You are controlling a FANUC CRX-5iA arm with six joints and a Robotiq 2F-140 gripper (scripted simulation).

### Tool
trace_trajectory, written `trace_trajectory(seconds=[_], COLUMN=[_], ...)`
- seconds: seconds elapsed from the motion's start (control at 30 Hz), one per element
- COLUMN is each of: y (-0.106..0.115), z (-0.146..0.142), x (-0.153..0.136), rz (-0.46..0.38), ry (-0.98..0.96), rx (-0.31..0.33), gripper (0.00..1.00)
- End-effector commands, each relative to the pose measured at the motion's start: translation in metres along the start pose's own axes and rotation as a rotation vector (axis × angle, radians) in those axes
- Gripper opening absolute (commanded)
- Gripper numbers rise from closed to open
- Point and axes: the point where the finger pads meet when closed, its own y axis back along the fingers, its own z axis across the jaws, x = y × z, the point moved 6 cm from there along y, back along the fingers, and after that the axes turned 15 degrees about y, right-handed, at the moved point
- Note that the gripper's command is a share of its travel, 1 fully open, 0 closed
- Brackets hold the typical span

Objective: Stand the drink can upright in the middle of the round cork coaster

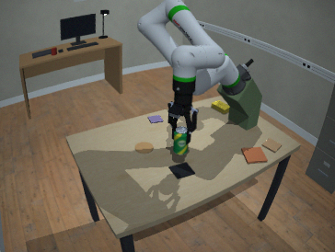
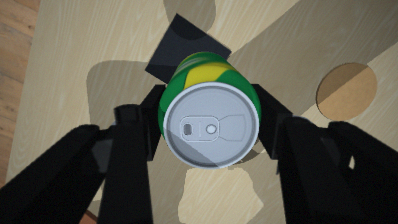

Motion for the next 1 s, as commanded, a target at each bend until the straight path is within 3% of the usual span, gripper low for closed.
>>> trace_trajectory(seconds=[0.0, 0.7, 0.97], y=[-0.002, -0.017, -0.020], z=[0.006, 0.061, 0.097], x=[-0.003, -0.037, -0.056], rz=[-0.013, -0.093, -0.099], ry=[0.002, 0.007, 0.002], rx=[0.005, 0.054, 0.079], gripper=[0.10, 0.10, 0.10])
